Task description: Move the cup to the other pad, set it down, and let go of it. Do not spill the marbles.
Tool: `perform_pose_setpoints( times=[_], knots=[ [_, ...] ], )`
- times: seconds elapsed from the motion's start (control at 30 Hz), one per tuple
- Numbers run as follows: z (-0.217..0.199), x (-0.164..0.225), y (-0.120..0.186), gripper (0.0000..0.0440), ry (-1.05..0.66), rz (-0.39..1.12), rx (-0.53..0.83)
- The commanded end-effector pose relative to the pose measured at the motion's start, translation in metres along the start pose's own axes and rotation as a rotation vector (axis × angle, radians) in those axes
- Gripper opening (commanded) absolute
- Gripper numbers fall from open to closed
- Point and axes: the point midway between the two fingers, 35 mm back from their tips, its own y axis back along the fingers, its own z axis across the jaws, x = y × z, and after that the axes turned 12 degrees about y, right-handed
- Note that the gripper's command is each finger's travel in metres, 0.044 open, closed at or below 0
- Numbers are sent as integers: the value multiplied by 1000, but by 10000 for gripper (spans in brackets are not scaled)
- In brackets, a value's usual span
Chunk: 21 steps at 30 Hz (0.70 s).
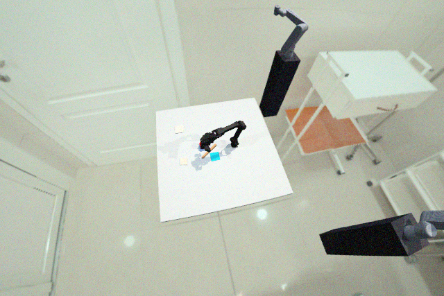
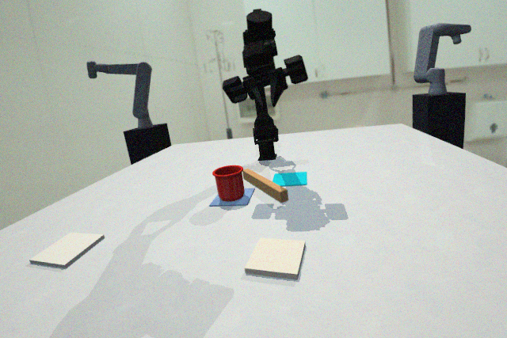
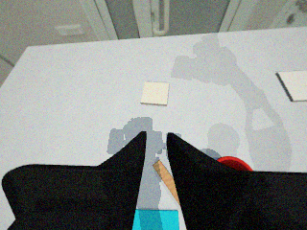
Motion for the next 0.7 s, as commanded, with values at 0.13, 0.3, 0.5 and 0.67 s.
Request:
perform_pose_setpoints(
  times=[0.13, 0.3, 0.5, 0.67],
  knots=[
    [2, 4, -6, 97, -14, 101, 11],
    [3, 9, -11, 104, -12, 177, 20],
    [1, 15, -17, 110, -2, 268, 34],
    [-2, 21, -21, 114, 10, 342, 46]
  ],
)
